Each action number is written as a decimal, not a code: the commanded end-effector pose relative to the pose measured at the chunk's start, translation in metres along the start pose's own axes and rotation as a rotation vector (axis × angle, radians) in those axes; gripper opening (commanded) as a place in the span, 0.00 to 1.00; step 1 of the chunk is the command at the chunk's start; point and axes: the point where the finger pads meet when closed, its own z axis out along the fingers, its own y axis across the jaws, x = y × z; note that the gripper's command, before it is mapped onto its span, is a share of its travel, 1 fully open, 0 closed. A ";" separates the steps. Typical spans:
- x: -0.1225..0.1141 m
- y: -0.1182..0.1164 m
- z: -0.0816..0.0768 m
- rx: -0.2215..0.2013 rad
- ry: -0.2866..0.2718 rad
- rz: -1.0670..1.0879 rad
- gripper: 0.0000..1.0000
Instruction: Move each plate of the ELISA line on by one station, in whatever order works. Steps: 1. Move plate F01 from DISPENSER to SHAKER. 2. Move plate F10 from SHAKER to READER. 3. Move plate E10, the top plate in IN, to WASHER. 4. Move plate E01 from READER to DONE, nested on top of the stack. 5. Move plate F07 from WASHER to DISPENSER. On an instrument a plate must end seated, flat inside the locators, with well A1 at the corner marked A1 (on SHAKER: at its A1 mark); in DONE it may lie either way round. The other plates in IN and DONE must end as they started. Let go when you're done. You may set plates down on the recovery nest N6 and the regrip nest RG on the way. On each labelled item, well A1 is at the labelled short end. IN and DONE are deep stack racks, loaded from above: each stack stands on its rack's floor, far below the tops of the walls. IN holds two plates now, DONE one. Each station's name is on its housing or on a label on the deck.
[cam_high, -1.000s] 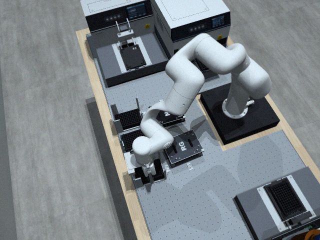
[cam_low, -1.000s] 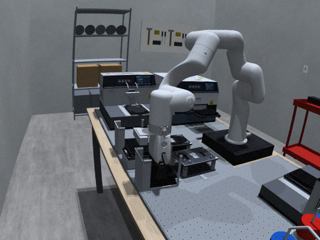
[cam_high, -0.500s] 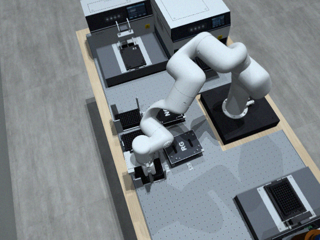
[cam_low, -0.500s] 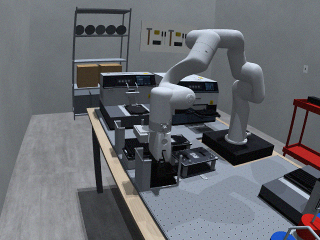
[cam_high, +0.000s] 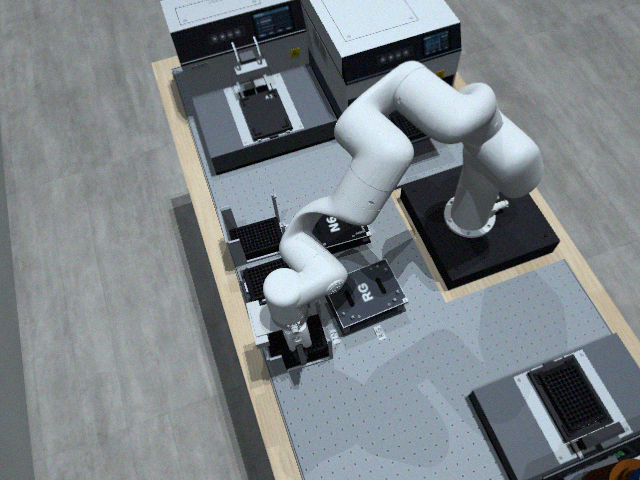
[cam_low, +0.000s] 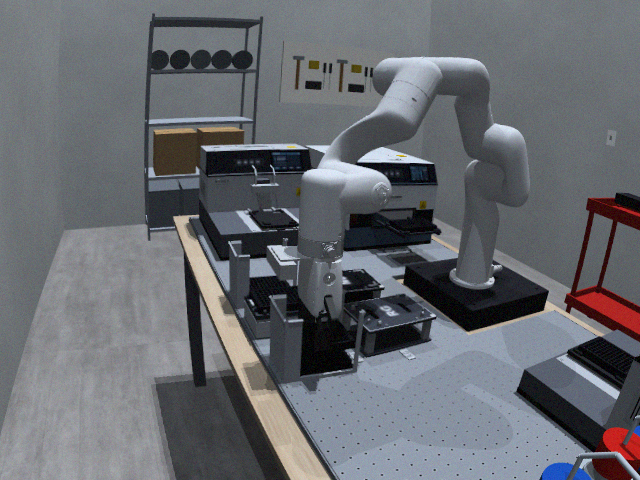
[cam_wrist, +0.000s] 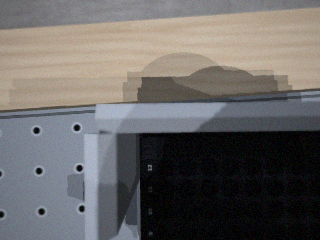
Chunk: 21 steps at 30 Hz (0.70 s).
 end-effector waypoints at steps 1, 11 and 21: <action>0.002 -0.001 -0.005 0.002 0.005 0.000 0.00; 0.002 -0.001 -0.010 0.002 0.005 0.000 0.00; 0.002 -0.001 -0.016 0.002 0.005 0.000 0.00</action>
